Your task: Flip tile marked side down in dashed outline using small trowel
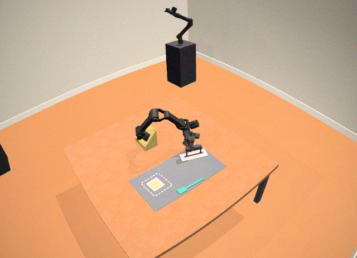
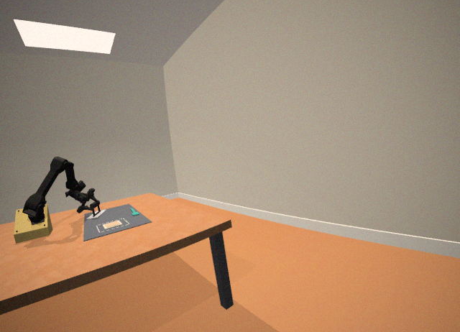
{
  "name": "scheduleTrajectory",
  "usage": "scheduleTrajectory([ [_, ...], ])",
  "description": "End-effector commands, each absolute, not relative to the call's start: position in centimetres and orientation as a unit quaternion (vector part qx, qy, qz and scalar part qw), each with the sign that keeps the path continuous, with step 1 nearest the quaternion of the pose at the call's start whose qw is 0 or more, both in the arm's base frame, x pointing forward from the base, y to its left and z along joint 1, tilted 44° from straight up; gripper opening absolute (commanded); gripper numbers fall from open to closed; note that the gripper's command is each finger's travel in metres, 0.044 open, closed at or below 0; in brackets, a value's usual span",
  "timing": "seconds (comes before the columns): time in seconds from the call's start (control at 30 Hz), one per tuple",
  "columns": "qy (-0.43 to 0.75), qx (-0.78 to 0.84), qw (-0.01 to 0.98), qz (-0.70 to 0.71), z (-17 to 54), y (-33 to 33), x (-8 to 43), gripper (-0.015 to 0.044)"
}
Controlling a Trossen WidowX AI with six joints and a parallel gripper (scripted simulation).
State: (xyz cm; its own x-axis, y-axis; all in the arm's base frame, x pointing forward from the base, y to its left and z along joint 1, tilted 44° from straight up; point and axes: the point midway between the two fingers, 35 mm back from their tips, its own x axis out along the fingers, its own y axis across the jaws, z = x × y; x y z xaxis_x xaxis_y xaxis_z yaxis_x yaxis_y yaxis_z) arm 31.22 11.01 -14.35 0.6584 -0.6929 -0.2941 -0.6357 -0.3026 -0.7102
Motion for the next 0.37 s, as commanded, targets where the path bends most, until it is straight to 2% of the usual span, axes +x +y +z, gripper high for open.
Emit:
scheduleTrajectory([
  [0.0,0.411,-0.804,0.428,-0.030,-14.2,12.2,30.6,0.0300],
  [0.33,0.411,-0.804,0.428,-0.033,-13.1,14.0,28.7,0.0300],
])
